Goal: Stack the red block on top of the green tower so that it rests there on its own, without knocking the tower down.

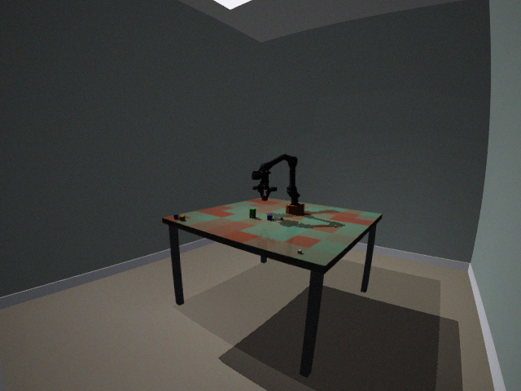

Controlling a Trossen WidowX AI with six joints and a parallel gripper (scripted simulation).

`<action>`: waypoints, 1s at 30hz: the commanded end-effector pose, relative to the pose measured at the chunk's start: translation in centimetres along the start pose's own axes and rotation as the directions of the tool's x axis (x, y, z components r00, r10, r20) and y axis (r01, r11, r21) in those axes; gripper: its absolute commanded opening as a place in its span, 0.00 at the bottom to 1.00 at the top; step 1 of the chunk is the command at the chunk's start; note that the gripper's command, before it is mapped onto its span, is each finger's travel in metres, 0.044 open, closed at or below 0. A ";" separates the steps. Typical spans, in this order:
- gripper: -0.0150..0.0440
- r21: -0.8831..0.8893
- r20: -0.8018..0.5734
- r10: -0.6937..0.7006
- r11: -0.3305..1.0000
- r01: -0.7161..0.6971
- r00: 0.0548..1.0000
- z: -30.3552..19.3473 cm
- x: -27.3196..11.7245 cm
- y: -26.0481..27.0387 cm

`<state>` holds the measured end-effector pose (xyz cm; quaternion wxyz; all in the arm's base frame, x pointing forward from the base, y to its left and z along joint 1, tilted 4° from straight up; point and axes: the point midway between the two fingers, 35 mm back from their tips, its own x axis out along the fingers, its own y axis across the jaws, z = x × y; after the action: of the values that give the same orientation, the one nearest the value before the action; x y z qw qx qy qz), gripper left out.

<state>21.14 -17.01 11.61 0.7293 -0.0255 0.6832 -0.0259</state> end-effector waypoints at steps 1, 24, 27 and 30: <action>0.25 0.004 0.002 -0.009 1.000 0.009 1.000 1.3 -0.4 -0.6; 0.25 0.004 0.009 -0.009 1.000 0.009 1.000 10.0 -0.7 -2.9; 0.25 0.004 0.010 -0.008 1.000 0.008 1.000 11.0 -0.5 -3.1; 0.25 0.004 0.010 -0.008 1.000 0.008 1.000 12.1 -0.4 -3.3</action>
<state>32.04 -20.01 12.94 0.7326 -0.0264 0.6796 -0.0266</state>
